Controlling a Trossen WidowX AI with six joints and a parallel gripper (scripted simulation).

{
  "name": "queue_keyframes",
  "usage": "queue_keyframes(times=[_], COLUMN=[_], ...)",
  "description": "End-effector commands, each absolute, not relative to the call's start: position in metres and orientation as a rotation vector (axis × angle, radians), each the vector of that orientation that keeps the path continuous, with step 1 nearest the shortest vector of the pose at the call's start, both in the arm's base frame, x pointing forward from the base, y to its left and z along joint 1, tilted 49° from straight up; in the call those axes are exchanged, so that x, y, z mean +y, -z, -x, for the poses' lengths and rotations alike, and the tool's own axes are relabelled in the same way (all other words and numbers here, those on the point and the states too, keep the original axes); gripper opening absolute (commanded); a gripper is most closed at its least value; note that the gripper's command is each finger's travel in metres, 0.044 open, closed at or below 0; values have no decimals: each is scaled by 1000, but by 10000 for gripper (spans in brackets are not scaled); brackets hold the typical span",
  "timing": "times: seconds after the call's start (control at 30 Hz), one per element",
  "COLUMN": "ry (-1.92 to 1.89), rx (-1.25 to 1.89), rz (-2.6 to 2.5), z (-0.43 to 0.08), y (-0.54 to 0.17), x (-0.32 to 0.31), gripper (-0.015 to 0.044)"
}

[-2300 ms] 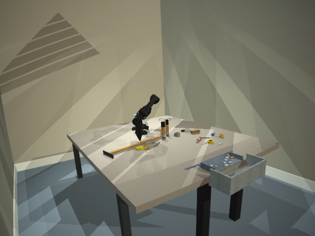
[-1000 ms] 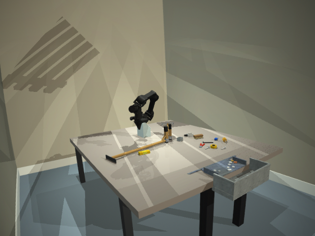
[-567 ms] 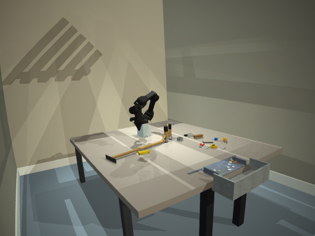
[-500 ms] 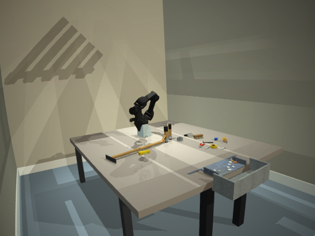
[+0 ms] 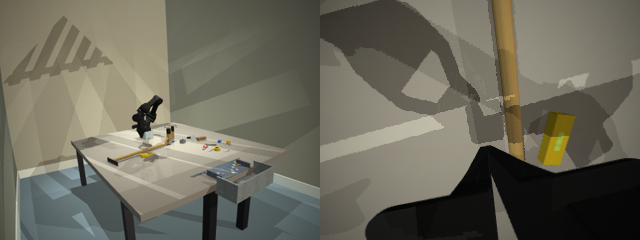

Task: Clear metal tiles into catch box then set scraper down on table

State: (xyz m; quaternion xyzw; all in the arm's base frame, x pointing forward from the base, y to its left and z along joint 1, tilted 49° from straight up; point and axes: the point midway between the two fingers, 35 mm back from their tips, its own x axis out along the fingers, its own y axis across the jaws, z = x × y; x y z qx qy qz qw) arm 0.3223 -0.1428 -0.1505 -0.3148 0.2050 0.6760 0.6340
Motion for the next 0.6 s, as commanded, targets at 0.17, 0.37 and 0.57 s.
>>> queue_keyframes(times=[0.17, 0.37, 0.57], ry=[-1546, -1548, -1551], rx=[460, 453, 445], rz=[717, 723, 728], z=[-322, -322, -321], y=[169, 180, 190], x=[-123, -111, -99], gripper=[0, 0, 0])
